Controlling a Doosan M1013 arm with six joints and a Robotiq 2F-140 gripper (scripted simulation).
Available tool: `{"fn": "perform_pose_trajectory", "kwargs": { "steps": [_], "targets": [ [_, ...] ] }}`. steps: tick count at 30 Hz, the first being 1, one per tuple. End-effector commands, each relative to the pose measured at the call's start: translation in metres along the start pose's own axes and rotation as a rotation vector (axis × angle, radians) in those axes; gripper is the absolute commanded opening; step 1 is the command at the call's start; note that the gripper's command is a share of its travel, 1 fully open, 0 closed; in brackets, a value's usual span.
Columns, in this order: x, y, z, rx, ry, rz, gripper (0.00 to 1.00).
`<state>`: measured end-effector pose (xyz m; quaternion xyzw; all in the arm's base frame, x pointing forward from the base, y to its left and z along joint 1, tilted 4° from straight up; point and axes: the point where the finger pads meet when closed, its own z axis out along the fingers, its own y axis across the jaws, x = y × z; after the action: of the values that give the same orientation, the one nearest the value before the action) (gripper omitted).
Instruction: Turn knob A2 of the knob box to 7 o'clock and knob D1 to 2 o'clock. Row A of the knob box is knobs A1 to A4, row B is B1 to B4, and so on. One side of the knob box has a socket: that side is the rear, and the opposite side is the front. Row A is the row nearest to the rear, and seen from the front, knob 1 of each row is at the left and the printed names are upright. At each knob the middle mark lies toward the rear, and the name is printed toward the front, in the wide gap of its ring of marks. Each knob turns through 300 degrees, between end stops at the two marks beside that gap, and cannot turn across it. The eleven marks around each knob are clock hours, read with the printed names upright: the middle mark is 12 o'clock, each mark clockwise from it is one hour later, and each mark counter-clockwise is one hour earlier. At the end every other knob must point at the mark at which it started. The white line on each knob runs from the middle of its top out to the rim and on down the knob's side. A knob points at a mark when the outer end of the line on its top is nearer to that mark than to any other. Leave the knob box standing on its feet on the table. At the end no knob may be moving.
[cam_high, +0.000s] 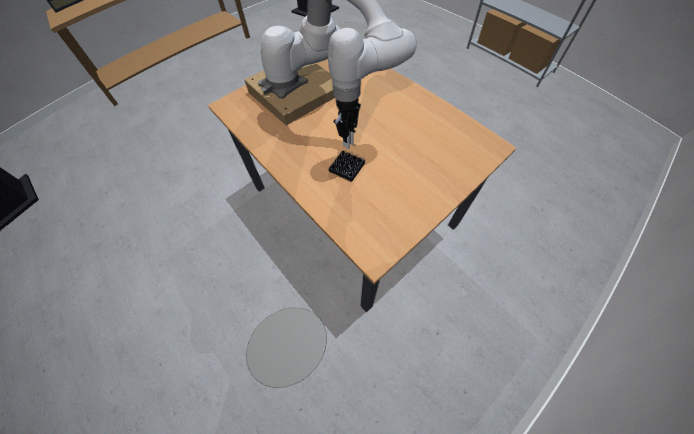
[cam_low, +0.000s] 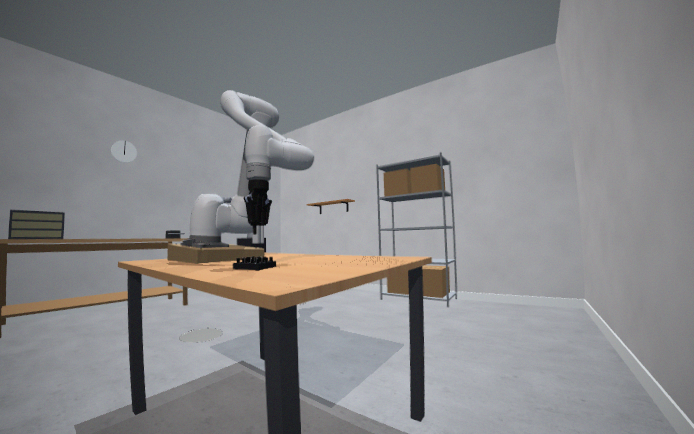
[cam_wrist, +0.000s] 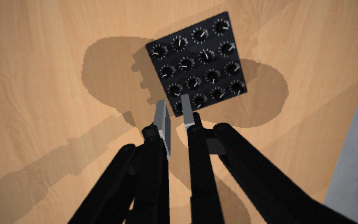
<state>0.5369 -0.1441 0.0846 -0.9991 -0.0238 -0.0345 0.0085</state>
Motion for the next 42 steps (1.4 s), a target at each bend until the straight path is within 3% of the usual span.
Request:
{"fn": "perform_pose_trajectory", "kwargs": {
  "steps": [1, 25, 42],
  "targets": [
    [0.000, 0.000, 0.000, 0.000, 0.000, 0.000, 0.12],
    [0.000, 0.000, 0.001, 0.000, 0.000, 0.000, 0.12],
    [0.000, 0.000, 0.015, 0.000, 0.000, 0.000, 0.12]
  ]
}}
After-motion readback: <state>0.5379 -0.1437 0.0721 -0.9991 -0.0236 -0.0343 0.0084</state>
